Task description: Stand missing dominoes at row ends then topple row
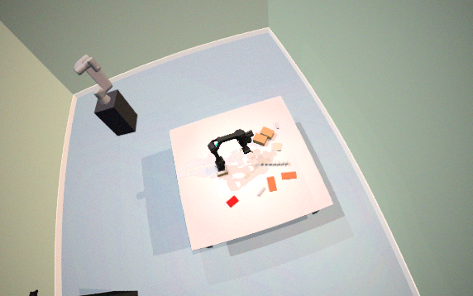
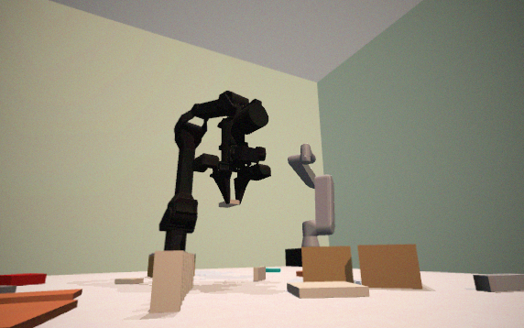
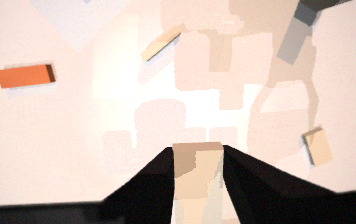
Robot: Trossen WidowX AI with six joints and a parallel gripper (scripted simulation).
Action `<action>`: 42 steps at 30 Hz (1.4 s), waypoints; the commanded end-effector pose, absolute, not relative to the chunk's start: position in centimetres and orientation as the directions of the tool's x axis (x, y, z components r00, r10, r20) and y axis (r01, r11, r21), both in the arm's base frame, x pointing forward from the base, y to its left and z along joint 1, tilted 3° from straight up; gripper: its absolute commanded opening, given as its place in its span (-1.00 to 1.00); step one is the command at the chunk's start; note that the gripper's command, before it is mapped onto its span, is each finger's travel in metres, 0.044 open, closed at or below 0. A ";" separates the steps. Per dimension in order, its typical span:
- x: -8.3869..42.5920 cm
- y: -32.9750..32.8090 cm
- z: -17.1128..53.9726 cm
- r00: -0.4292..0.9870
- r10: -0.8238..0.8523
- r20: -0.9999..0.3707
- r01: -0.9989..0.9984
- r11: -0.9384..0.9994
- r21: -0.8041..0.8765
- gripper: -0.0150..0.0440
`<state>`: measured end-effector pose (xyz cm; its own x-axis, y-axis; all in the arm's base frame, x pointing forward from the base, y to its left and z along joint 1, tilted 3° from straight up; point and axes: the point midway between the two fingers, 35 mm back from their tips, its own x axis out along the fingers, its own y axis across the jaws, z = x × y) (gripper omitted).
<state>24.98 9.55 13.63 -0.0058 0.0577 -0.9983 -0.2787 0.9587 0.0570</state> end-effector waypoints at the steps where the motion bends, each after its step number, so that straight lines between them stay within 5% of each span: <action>1: 23.7 10.7 13.8 -0.021 0.051 -0.998 -0.447 0.893 0.055 -0.13; 5: 20.3 13.7 14.0 -0.024 0.053 -0.998 -0.849 0.526 0.048 -0.13; 9: 18.0 15.2 14.1 -0.026 0.055 -0.998 -0.975 0.217 0.037 -0.13; 19: 18.0 15.2 13.9 -0.033 0.070 -0.997 -0.974 0.220 0.047 -0.13; 42: 18.9 15.7 9.6 -0.092 0.582 -0.808 -0.941 0.214 0.261 -0.13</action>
